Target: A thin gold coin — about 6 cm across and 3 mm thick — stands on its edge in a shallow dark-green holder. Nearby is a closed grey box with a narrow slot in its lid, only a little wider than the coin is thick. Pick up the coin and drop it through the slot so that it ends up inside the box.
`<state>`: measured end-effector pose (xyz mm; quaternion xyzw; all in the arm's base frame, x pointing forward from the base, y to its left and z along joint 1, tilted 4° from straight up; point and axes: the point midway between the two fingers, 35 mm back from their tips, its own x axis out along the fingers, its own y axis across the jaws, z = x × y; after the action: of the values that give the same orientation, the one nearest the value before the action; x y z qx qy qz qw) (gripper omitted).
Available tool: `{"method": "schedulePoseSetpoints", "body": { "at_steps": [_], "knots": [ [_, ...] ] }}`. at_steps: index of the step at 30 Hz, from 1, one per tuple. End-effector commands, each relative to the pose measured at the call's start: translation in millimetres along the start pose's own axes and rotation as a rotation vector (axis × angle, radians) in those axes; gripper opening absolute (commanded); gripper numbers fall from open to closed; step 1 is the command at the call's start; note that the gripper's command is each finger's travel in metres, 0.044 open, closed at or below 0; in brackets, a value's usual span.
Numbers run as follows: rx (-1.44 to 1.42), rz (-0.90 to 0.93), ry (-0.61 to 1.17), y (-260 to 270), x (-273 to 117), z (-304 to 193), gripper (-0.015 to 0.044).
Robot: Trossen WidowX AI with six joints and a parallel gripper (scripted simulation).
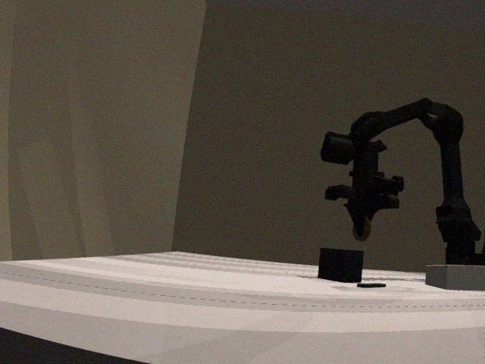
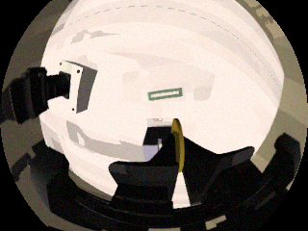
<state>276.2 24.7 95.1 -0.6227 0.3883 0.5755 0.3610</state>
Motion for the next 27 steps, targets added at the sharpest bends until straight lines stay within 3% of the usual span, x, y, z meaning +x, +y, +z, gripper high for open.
{"method": "schedulePoseSetpoints", "body": {
  "at_steps": [1,27],
  "knots": [
    [-0.002,0.003,-0.004,1,1,-10,0.0],
    [-0.002,0.005,0.002,16,1,-76,0.0]
  ]
}}
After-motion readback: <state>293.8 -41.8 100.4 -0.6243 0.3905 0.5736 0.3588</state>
